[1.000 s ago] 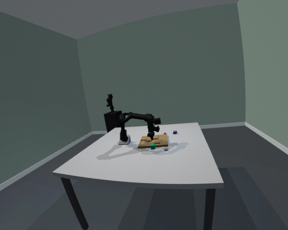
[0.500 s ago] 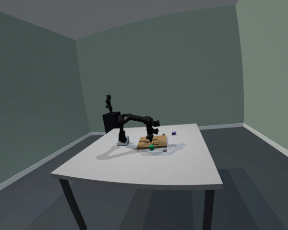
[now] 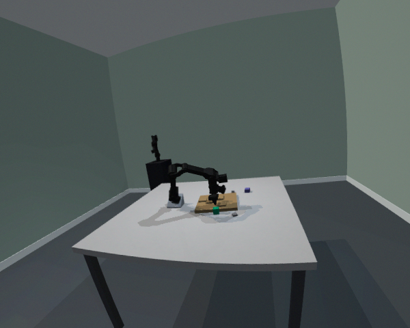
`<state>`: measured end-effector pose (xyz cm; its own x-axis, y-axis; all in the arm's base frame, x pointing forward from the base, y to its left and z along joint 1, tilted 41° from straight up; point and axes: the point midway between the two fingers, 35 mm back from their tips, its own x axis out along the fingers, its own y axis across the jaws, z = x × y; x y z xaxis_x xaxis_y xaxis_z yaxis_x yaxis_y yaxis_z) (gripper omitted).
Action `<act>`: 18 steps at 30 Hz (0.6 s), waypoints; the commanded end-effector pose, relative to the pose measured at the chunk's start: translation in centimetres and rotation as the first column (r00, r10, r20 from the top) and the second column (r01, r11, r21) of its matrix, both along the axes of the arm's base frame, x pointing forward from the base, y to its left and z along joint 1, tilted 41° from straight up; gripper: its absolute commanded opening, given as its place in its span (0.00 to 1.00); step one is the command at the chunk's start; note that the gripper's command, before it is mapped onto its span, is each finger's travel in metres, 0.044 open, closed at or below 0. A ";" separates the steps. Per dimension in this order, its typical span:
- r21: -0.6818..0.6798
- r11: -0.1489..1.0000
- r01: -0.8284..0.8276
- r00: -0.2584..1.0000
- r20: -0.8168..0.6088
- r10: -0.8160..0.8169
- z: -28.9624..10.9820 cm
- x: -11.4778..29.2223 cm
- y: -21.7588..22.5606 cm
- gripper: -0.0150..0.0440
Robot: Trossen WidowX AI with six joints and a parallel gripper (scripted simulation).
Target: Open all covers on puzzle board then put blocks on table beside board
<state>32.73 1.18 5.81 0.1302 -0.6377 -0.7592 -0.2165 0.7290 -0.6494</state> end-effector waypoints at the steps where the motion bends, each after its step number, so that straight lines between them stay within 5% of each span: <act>1: -0.008 1.000 -0.002 1.000 -0.012 0.002 -0.4 -0.1 -0.2 0.25; 18: -0.007 1.000 -0.002 1.000 -0.011 0.002 -0.3 1.5 0.2 0.25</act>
<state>33.72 1.30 5.68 0.1264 -0.6391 -0.7587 -0.2183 0.7281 -0.6498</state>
